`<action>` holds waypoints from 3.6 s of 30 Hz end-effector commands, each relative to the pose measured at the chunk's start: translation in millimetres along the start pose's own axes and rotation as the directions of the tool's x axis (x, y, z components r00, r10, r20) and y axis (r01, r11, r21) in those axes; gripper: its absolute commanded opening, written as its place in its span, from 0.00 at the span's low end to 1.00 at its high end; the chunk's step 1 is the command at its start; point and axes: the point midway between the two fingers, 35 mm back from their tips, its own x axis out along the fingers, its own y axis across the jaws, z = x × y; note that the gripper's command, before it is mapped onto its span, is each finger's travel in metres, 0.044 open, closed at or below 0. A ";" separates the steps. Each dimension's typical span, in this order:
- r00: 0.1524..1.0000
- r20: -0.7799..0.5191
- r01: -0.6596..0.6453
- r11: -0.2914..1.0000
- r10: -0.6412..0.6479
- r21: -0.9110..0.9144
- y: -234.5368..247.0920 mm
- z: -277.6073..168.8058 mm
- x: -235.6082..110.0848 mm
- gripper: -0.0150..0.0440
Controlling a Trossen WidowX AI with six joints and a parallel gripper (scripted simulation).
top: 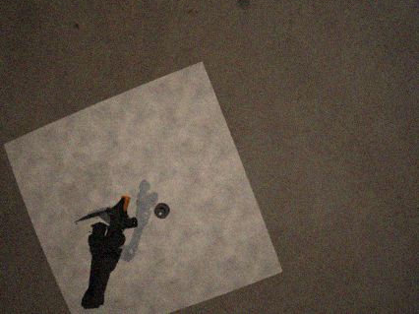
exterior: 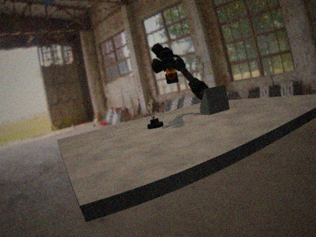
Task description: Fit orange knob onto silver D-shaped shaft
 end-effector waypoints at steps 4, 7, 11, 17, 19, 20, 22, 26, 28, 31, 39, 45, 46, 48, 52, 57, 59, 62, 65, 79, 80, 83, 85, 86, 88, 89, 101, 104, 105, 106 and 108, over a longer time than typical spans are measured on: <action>1.000 0.003 -0.001 1.000 0.001 0.001 0.8 0.3 -0.3 0.25; 1.000 0.003 -0.001 1.000 0.001 0.001 0.8 0.3 -0.3 0.25; 1.000 0.003 -0.001 1.000 0.001 0.001 0.8 0.3 -0.3 0.25; 1.000 0.004 0.000 1.000 0.000 -0.001 -3.4 1.0 2.8 0.25; 1.000 0.003 0.017 1.000 -0.017 0.000 -4.5 1.0 4.1 0.25; 1.000 0.003 0.029 1.000 -0.029 0.000 -5.2 1.0 5.0 0.25; 0.998 0.003 0.063 0.998 -0.063 0.001 -7.1 1.0 7.3 0.25; 0.989 0.002 0.149 0.989 -0.149 0.002 -11.7 0.9 13.2 0.25; 0.981 0.002 0.193 0.981 -0.193 0.002 -14.1 0.9 16.3 0.25; 0.967 0.001 0.256 0.967 -0.256 0.003 -17.4 0.9 20.6 0.25; 0.911 -0.001 0.413 0.911 -0.413 0.005 -26.1 0.8 31.8 0.25; 0.857 -0.002 0.516 0.857 -0.516 0.007 -32.3 0.7 39.9 0.25; 0.847 -0.002 0.532 0.847 -0.532 0.007 -33.3 0.7 41.2 0.25; 0.826 -0.003 0.564 0.826 -0.564 0.008 -35.4 0.7 43.8 0.25; 0.781 -0.005 0.625 0.781 -0.625 0.009 -39.4 0.7 49.1 0.25; 0.721 -0.007 0.693 0.721 -0.693 0.010 -44.4 0.7 55.6 0.25; 0.696 -0.007 0.718 0.696 -0.718 0.010 -46.3 0.8 58.1 0.25; 0.656 -0.006 0.754 0.656 -0.754 0.010 -49.3 0.8 61.8 0.25; 0.616 -0.003 0.788 0.616 -0.788 0.009 -52.1 0.8 65.4 0.25; 0.577 0.000 0.816 0.577 -0.817 0.011 -92.5 5.7 103.8 0.25; 0.576 0.000 0.818 0.576 -0.818 0.011 -97.2 6.1 107.8 0.25; 0.571 0.000 0.821 0.571 -0.821 0.012 -112.3 7.2 119.9 0.25; 0.567 0.000 0.824 0.567 -0.824 0.013 -122.8 7.6 127.9 0.25; 0.565 0.000 0.825 0.565 -0.825 0.013 -128.0 7.7 131.8 0.25; 0.560 0.000 0.828 0.560 -0.828 0.014 -138.6 7.9 139.5 0.25; 0.558 0.000 0.830 0.558 -0.830 0.014 -143.9 7.9 143.3 0.25; 0.550 -0.007 0.835 0.550 -0.835 0.019 -161.2 5.4 154.4 0.34; 0.550 -0.007 0.835 0.550 -0.835 0.019 -161.2 5.4 154.4 0.48; 0.550 -0.007 0.835 0.550 -0.835 0.019 -161.2 5.4 154.4 0.52; 0.550 -0.007 0.835 0.550 -0.835 0.019 -161.2 5.4 154.4 0.57; 0.550 -0.007 0.835 0.550 -0.835 0.019 -161.2 5.4 154.4 0.65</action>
